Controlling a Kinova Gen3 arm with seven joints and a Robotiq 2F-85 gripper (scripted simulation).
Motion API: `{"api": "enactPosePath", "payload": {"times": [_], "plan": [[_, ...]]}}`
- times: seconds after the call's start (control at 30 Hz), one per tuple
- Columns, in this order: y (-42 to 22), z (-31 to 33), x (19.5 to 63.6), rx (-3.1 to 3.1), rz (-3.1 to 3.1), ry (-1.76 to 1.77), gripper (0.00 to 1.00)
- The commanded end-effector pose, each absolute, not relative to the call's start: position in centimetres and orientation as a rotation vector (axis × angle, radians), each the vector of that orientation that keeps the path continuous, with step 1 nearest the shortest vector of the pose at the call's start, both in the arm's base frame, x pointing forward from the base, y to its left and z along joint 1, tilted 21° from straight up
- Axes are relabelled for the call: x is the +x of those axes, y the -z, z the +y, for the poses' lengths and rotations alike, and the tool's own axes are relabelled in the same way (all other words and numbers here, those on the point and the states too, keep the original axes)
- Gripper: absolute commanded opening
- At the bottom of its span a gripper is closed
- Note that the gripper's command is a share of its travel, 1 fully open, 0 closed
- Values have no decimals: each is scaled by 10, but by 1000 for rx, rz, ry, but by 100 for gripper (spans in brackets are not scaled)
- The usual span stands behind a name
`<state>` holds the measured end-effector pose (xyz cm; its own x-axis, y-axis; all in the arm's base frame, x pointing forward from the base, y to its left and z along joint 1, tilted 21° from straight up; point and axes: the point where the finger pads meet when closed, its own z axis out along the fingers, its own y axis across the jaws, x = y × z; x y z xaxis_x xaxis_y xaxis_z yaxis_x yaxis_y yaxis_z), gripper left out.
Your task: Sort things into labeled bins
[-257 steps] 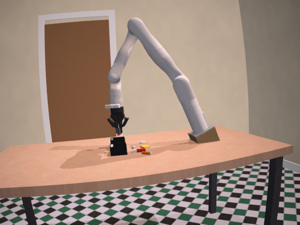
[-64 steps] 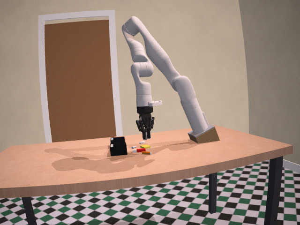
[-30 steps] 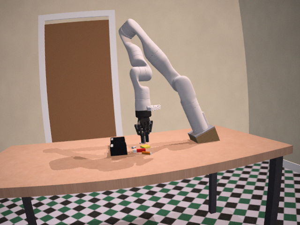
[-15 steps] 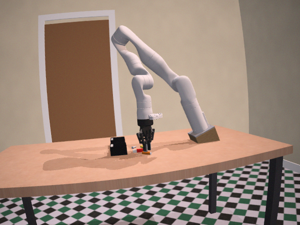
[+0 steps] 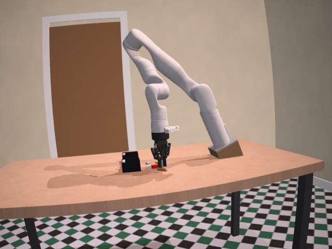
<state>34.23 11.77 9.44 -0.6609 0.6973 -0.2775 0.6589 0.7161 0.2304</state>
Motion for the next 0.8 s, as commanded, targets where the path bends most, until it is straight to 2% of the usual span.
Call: {"api": "enactPosePath", "payload": {"times": [0.0, 0.77], "plan": [[-92, 118, 346, 1067, 2572, -159, 29], [-84, 117, 348, 1060, 2577, -156, 29]]}}
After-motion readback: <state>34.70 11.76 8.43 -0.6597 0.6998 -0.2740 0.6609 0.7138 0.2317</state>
